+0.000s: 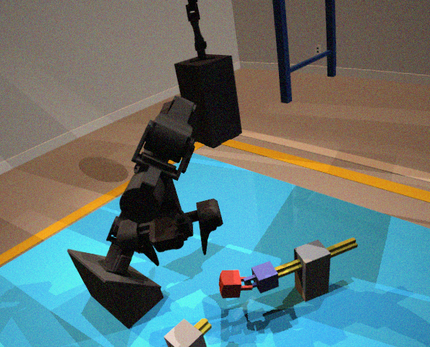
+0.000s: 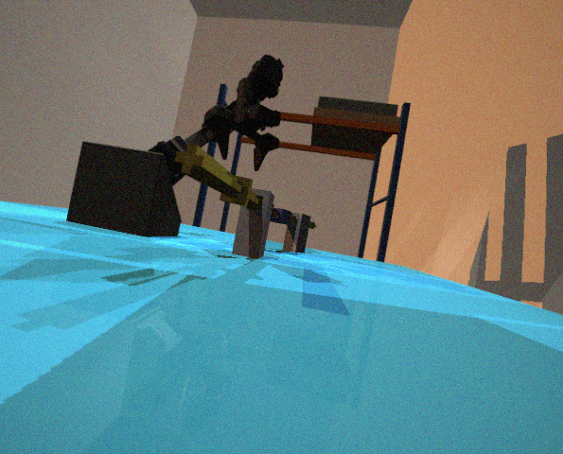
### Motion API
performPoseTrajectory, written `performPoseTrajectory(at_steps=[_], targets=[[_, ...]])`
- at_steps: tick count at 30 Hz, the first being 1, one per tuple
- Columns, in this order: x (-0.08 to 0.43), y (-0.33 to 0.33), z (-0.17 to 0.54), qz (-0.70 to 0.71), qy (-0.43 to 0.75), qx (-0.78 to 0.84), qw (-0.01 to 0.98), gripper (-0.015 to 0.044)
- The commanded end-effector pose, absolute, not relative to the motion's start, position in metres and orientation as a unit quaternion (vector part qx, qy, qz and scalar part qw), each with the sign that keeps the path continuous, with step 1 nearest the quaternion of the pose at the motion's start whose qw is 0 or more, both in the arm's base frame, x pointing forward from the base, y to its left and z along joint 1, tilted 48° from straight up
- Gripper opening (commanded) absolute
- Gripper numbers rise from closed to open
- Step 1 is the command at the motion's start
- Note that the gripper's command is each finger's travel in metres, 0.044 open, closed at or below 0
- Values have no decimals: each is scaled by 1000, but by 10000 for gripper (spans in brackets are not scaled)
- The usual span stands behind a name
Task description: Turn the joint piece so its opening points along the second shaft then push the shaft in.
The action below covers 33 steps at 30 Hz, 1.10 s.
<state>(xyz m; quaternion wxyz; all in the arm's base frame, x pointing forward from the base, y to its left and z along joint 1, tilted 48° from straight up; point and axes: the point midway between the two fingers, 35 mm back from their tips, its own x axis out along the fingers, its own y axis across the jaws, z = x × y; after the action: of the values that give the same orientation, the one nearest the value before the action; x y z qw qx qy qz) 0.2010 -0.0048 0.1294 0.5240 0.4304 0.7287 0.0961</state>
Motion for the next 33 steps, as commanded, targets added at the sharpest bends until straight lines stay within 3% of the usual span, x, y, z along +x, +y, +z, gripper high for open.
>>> performPoseTrajectory(at_steps=[1, 33], targets=[[201, -4, 128, 49, 741, 453, 494, 440], [204, 5, 123, -305, 716, 566, 272, 440]])
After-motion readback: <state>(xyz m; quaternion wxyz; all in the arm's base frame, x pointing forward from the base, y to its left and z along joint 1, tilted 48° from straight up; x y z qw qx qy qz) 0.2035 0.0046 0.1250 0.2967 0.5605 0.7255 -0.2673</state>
